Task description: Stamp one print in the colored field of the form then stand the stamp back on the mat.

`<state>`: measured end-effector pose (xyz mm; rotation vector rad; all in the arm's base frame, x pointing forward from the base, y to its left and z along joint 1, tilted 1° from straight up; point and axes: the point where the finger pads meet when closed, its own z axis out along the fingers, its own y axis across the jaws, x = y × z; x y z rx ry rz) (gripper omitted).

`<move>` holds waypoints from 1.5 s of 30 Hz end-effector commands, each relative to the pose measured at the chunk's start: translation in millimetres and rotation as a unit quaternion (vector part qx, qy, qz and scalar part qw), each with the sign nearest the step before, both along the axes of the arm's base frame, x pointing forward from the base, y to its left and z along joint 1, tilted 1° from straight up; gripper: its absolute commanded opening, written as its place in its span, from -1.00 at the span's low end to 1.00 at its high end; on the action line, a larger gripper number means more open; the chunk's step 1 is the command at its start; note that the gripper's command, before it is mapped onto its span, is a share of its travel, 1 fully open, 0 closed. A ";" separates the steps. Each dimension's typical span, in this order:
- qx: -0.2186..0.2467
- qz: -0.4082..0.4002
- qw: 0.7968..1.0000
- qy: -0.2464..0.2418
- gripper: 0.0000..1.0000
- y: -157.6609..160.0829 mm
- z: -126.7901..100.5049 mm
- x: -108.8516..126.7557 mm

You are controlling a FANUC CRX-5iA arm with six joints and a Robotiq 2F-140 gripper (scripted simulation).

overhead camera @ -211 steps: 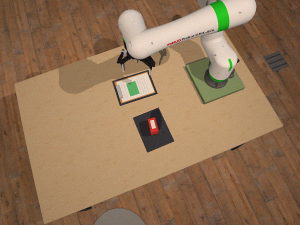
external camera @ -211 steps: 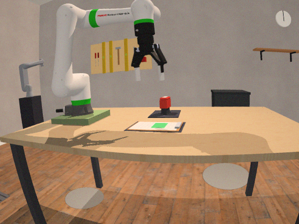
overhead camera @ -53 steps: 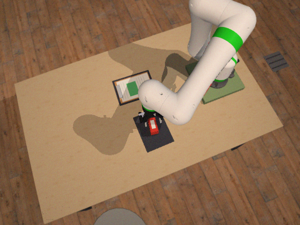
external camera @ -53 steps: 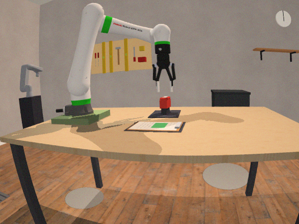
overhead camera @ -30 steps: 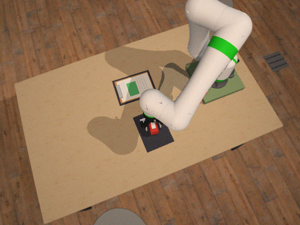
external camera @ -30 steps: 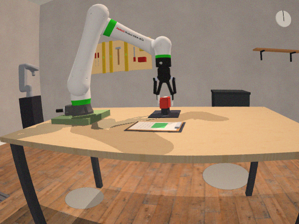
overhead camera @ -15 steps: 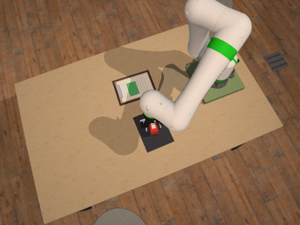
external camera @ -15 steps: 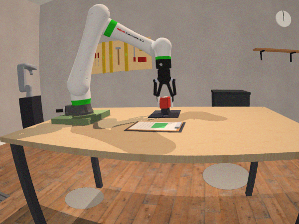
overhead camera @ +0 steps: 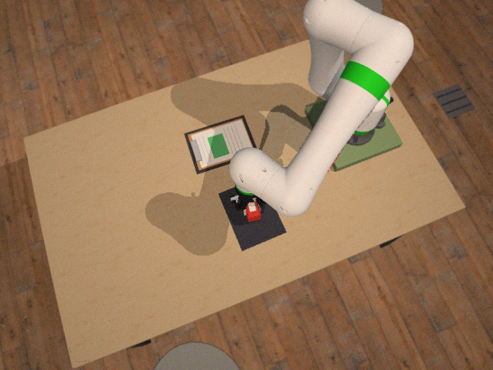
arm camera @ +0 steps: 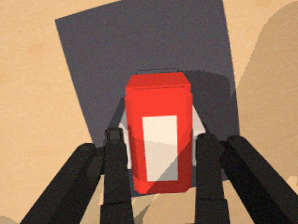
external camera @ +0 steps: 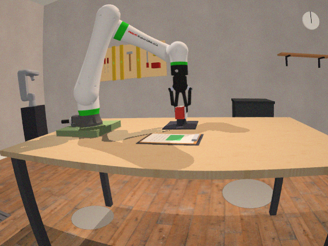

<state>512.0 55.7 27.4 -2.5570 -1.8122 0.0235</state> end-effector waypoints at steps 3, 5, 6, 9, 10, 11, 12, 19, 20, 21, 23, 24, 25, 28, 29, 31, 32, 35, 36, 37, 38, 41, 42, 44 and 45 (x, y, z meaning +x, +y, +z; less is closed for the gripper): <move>0.000 0.000 1.000 0.000 -0.68 0.0 0.1 0.2; 0.000 0.000 1.000 0.000 -0.68 0.0 0.1 0.2; 0.000 0.000 1.000 0.000 -0.68 0.0 0.1 0.2; 0.000 0.000 1.000 0.000 -0.68 0.0 0.1 0.2; 0.000 0.000 1.000 0.000 -0.68 0.0 0.1 0.2; 0.000 0.000 1.000 0.000 -0.68 0.0 0.1 0.2; 0.000 0.000 1.000 0.000 -0.68 0.0 0.1 0.2; 0.000 0.000 1.000 0.000 -0.68 0.0 0.1 0.2; 0.000 0.000 1.000 0.000 -0.68 0.0 0.1 0.2; 0.000 0.000 1.000 0.000 -0.68 0.0 0.1 0.2; 0.000 0.000 1.000 0.000 -0.68 0.0 0.1 0.2; 0.000 0.000 1.000 0.000 -0.68 0.0 0.1 0.2; 0.000 0.000 1.000 0.000 -0.68 0.0 0.1 0.2; 0.000 0.000 1.000 0.000 -0.68 0.0 0.1 0.2; 0.000 0.000 1.000 0.000 -0.68 0.0 0.1 0.2; 0.000 0.000 1.000 0.000 -0.68 0.0 0.1 0.2; 0.000 0.000 1.000 0.000 -0.68 0.0 0.1 0.2; 0.000 0.000 1.000 0.000 -0.68 0.0 0.9 0.2; 0.000 0.000 1.000 0.000 -0.68 0.0 2.5 0.2; 0.000 0.000 1.000 0.000 -0.68 0.0 5.0 0.3; 0.000 0.000 1.000 0.000 -0.68 0.0 8.6 0.3; 0.000 0.000 1.000 0.000 -0.68 0.1 17.7 0.5; 0.000 0.000 1.000 0.000 -0.68 0.1 17.7 0.5; 0.000 0.000 1.000 0.000 -0.68 0.1 27.5 0.6; 0.000 0.000 1.000 0.000 -0.68 0.1 31.8 0.7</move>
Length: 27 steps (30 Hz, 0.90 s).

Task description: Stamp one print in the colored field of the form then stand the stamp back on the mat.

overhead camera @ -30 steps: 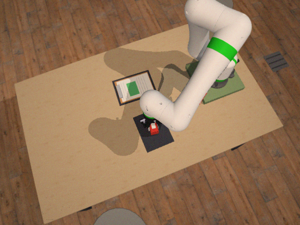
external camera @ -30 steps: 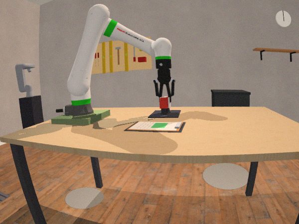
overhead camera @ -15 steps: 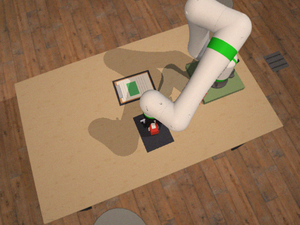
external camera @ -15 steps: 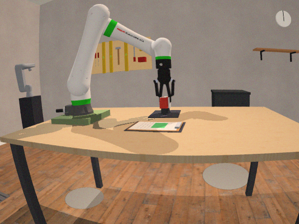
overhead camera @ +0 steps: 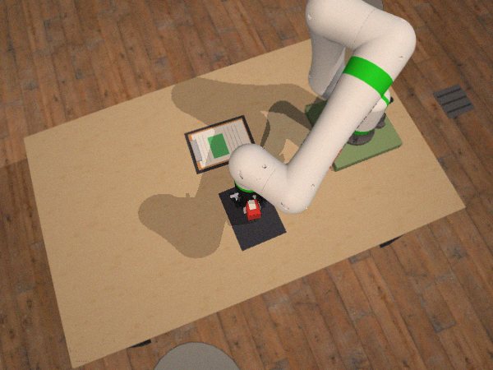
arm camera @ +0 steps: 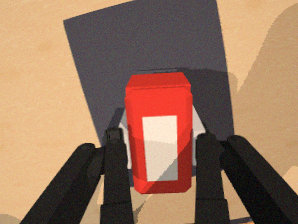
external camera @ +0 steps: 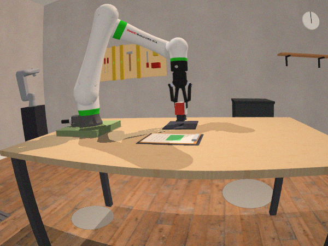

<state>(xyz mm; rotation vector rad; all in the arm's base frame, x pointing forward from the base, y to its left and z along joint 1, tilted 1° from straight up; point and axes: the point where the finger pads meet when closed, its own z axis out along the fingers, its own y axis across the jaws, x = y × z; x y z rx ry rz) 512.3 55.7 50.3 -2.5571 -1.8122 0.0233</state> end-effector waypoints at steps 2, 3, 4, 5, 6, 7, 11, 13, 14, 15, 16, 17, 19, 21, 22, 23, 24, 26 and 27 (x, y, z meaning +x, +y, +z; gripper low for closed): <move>0.000 0.000 1.000 0.000 -0.68 0.1 14.9 0.4; 0.000 0.000 1.000 0.000 -0.68 0.1 16.4 0.4; 0.000 0.000 1.000 0.000 -0.68 0.1 17.1 0.5; 0.000 0.000 1.000 0.000 -0.68 0.1 17.2 0.5; 0.000 0.000 1.000 0.000 -0.68 0.1 17.2 0.5; 0.000 0.000 1.000 0.000 -0.68 0.1 17.2 0.5; 0.000 0.000 1.000 0.000 -0.68 0.1 17.2 0.5; 0.000 0.000 1.000 0.000 -0.68 -0.6 17.2 0.6; 0.000 0.000 1.000 0.000 -0.68 -0.6 17.2 0.6; 0.000 0.001 1.000 0.000 -0.68 -4.7 17.2 1.2; 0.000 0.002 1.000 0.000 -0.68 -14.4 17.3 2.5; 0.000 0.005 1.000 0.000 -0.68 -30.8 17.3 4.3; 0.000 0.012 1.000 0.000 -0.68 -82.4 17.6 6.6; 0.000 0.023 1.000 0.000 -0.68 -105.4 17.8 2.4; 0.000 0.028 1.000 0.000 -0.68 -118.9 17.9 -0.4; 0.000 0.033 0.999 0.000 -0.68 -132.7 18.0 -3.6; 0.000 0.037 0.999 0.000 -0.68 -146.4 18.0 -7.1; 0.001 0.043 0.999 0.000 -0.68 -173.7 18.0 -14.9; 0.001 0.045 0.999 0.000 -0.68 -187.2 18.1 -18.5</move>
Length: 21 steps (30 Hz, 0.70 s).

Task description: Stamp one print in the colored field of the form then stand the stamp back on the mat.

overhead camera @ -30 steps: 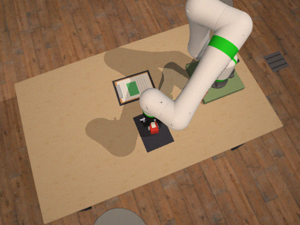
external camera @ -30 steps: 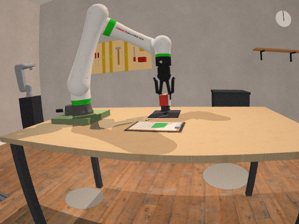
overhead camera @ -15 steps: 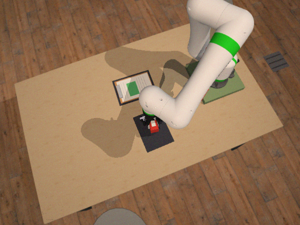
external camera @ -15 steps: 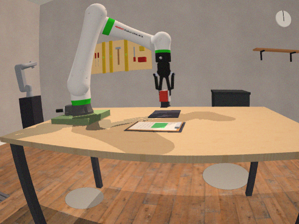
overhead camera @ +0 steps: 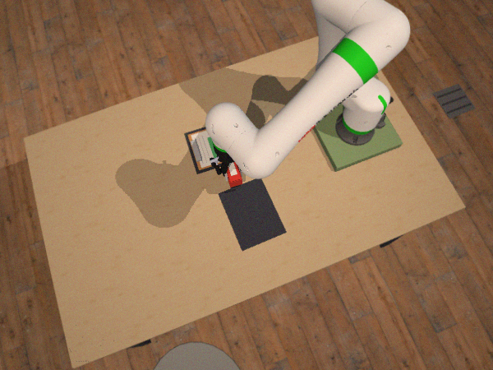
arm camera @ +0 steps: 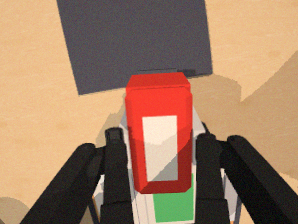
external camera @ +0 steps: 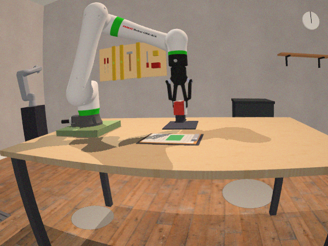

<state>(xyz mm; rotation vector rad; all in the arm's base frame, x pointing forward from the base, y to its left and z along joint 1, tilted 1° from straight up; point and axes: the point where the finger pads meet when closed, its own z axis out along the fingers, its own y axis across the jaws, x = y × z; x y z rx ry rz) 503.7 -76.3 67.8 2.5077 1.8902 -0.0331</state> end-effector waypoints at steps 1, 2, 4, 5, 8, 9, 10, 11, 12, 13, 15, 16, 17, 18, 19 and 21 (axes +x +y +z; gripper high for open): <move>0.006 0.016 1.000 0.000 -0.68 -68.7 0.6 -13.2; 0.006 0.016 1.000 0.000 -0.68 -82.2 0.6 -16.3; 0.006 0.016 1.000 0.000 -0.68 -82.2 0.6 -16.3; 0.006 0.016 1.000 0.000 -0.68 -121.0 0.9 -24.9; 0.006 0.016 1.000 0.000 -0.68 -155.1 1.1 -31.0; 0.006 0.016 1.000 0.000 -0.68 -164.4 1.1 -32.1; 0.006 0.016 1.000 0.000 -0.68 -164.4 1.1 -32.1; 0.006 0.016 1.000 0.000 -0.68 -164.7 1.1 -32.1; 0.006 0.016 1.000 0.000 -0.68 -166.6 1.2 -32.0; 0.006 0.016 1.000 0.000 -0.68 -170.6 1.2 -31.7; 0.006 0.016 1.000 0.000 -0.68 -183.7 1.4 -30.8; 0.006 0.016 1.000 0.000 -0.68 -191.0 1.4 -30.3; 0.006 0.016 1.000 0.000 -0.68 -197.2 1.5 -29.8; 0.006 0.016 1.000 0.000 -0.68 -201.5 1.6 -29.5; 0.006 0.016 1.000 0.000 -0.68 -203.5 1.6 -29.4; 0.006 0.016 1.000 0.000 -0.68 -203.5 1.6 -29.4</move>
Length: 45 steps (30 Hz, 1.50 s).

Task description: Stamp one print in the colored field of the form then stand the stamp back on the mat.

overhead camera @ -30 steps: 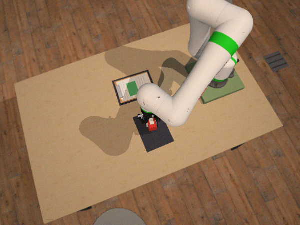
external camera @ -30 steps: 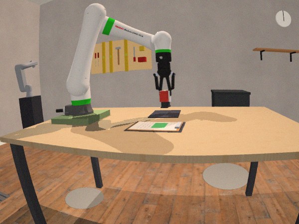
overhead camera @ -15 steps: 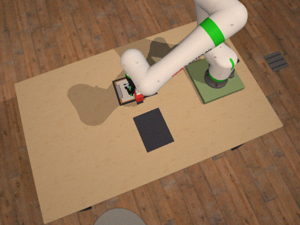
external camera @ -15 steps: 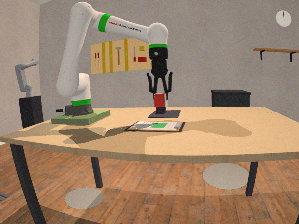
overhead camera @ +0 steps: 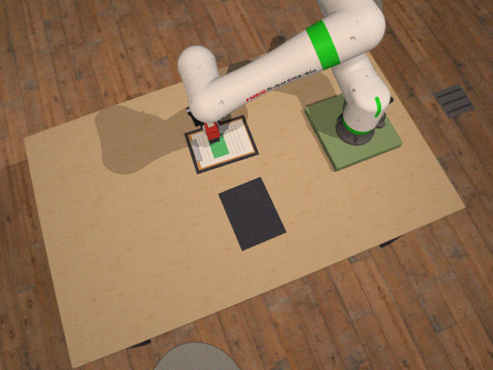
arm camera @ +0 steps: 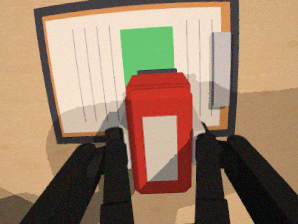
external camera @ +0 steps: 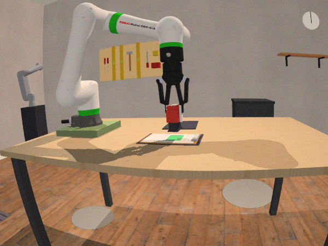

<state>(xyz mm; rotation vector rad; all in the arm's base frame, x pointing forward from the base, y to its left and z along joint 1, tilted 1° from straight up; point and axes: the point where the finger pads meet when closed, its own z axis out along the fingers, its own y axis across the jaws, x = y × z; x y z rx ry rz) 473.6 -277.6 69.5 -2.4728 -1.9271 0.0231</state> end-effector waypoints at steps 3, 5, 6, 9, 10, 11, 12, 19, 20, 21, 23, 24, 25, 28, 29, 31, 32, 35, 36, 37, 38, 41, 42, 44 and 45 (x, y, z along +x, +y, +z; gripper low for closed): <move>0.001 0.000 1.000 0.000 -0.68 -2.5 0.0 0.7; 0.001 0.000 1.000 0.000 -0.68 -2.5 0.0 0.7; 0.001 0.000 1.000 0.000 -0.68 -2.5 0.0 0.7; 0.001 0.000 1.000 0.000 -0.68 -0.2 0.0 0.7; 0.001 0.000 1.000 0.000 -0.68 4.1 0.0 0.5; 0.001 0.000 1.000 0.000 -0.68 10.2 0.0 0.4; 0.001 0.000 1.000 0.000 -0.68 17.4 0.0 0.2; 0.001 0.000 1.000 0.000 -0.68 36.7 0.0 -0.4; 0.001 0.000 1.000 0.000 -0.68 36.7 0.0 -0.4; 0.001 0.000 1.000 0.000 -0.68 36.7 0.0 -0.4; 0.001 0.000 1.000 0.000 -0.68 36.7 0.0 -0.4; 0.001 0.000 1.000 0.000 -0.68 36.7 0.0 -0.4; 0.001 0.000 1.000 0.000 -0.68 36.7 0.0 -0.4; 0.001 0.000 1.000 0.000 -0.68 36.7 -0.3 -0.4; 0.001 0.000 1.000 0.000 -0.68 36.7 -0.7 -0.4; 0.001 0.000 1.000 0.000 -0.68 36.7 -2.3 -0.4; 0.001 0.000 1.000 0.000 -0.68 36.7 -3.4 -0.4; 0.001 0.000 1.000 0.000 -0.68 36.7 -4.8 -0.5; 0.001 0.000 1.000 0.000 -0.68 36.7 -6.5 -0.5; 0.001 0.000 1.000 0.000 -0.68 36.7 -8.3 -0.5; 0.001 0.000 1.000 0.000 -0.68 36.7 -10.4 -0.6; 0.001 0.000 1.000 0.000 -0.68 36.7 -17.4 -0.7; 0.001 0.000 1.000 0.000 -0.68 36.6 -19.9 -0.7; 0.001 0.000 1.000 0.000 -0.68 36.6 -24.9 -0.8; 0.001 0.000 1.000 0.000 -0.68 36.6 -27.2 -0.8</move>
